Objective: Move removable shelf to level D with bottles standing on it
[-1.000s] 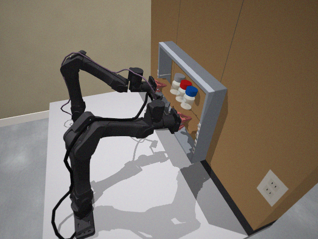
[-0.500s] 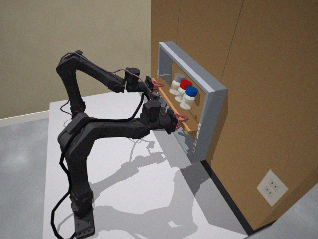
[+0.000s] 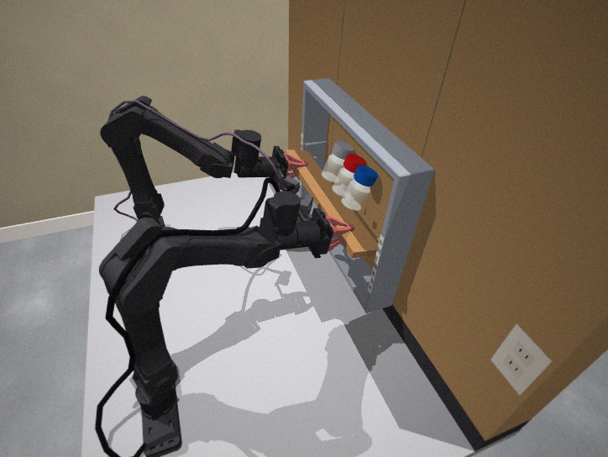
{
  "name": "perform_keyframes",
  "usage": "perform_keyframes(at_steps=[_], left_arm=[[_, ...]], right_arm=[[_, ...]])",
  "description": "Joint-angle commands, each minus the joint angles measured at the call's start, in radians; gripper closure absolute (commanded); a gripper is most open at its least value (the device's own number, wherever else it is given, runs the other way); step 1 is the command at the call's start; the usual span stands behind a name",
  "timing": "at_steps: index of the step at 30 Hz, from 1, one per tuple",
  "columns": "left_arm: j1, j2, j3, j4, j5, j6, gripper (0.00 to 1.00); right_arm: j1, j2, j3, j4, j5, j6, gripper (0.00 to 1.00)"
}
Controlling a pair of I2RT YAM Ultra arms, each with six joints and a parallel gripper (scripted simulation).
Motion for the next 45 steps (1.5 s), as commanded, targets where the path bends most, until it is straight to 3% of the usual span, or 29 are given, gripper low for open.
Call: perform_keyframes(at_steps=[1, 19, 45], left_arm=[[-0.010, -0.066, 0.001, 0.114, -0.024, 0.043, 1.00], [-0.035, -0.138, -0.071, 0.114, -0.049, 0.043, 1.00], [-0.037, -0.146, -0.070, 0.108, -0.051, 0.044, 1.00]], right_arm=[[0.006, -0.078, 0.008, 0.102, 0.027, -0.047, 1.00], [0.031, -0.147, -0.066, 0.108, 0.051, -0.047, 1.00], [0.032, -0.155, -0.064, 0.100, 0.052, -0.049, 1.00]])
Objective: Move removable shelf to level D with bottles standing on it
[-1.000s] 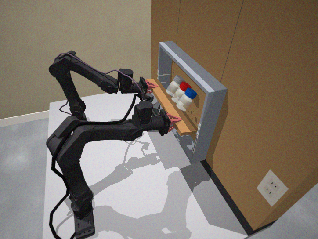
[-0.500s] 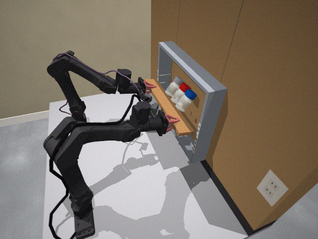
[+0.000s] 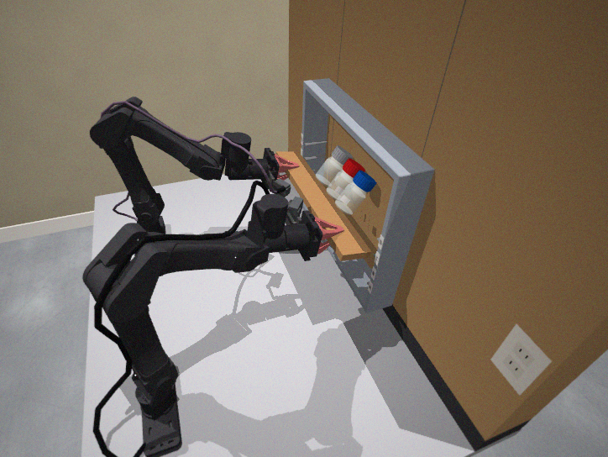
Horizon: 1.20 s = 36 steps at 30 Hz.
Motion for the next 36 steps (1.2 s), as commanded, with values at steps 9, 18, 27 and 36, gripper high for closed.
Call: perform_keyframes(at_steps=[9, 18, 27, 36], left_arm=[[-0.007, -0.062, 0.042, 0.077, -0.019, 0.050, 1.00], [-0.008, -0.082, 0.071, 0.029, -0.020, 0.051, 1.00], [-0.008, -0.096, 0.101, -0.015, -0.022, 0.050, 1.00], [-0.009, -0.107, 0.140, -0.065, -0.022, 0.050, 1.00]], right_arm=[[0.001, -0.076, 0.051, 0.062, 0.023, -0.050, 1.00], [0.001, -0.091, 0.076, 0.023, 0.024, -0.050, 1.00], [0.002, -0.099, 0.103, -0.013, 0.026, -0.050, 1.00], [0.003, -0.104, 0.130, -0.046, 0.026, -0.049, 1.00]])
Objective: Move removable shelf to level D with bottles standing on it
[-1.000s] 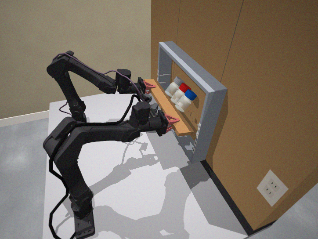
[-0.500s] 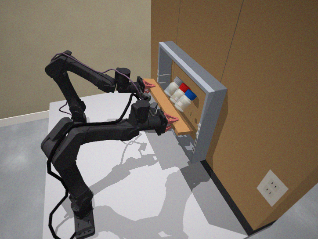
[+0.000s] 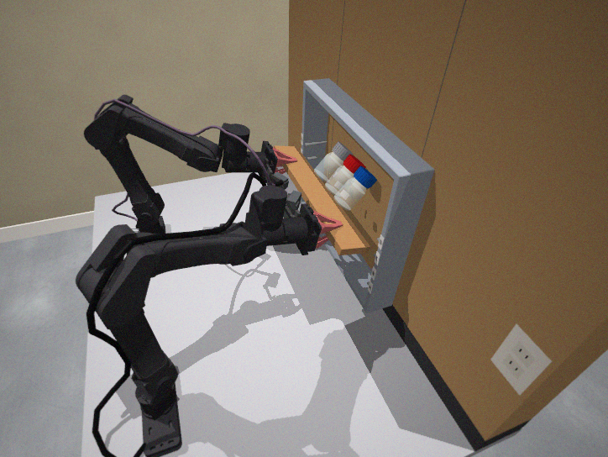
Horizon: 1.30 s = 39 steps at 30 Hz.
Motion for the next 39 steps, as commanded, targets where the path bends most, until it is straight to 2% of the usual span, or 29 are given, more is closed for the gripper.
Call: perform_keyframes(at_steps=[1, 23, 39], left_arm=[[-0.005, -0.053, 0.077, 0.086, -0.019, 0.057, 1.00], [-0.005, -0.062, 0.146, 0.007, -0.019, 0.058, 1.00], [-0.005, -0.061, 0.149, 0.005, -0.019, 0.057, 1.00]], right_arm=[[-0.004, -0.065, 0.071, 0.081, 0.026, -0.061, 1.00], [-0.004, -0.071, 0.134, 0.013, 0.027, -0.061, 1.00], [-0.004, -0.069, 0.137, 0.010, 0.027, -0.061, 1.00]])
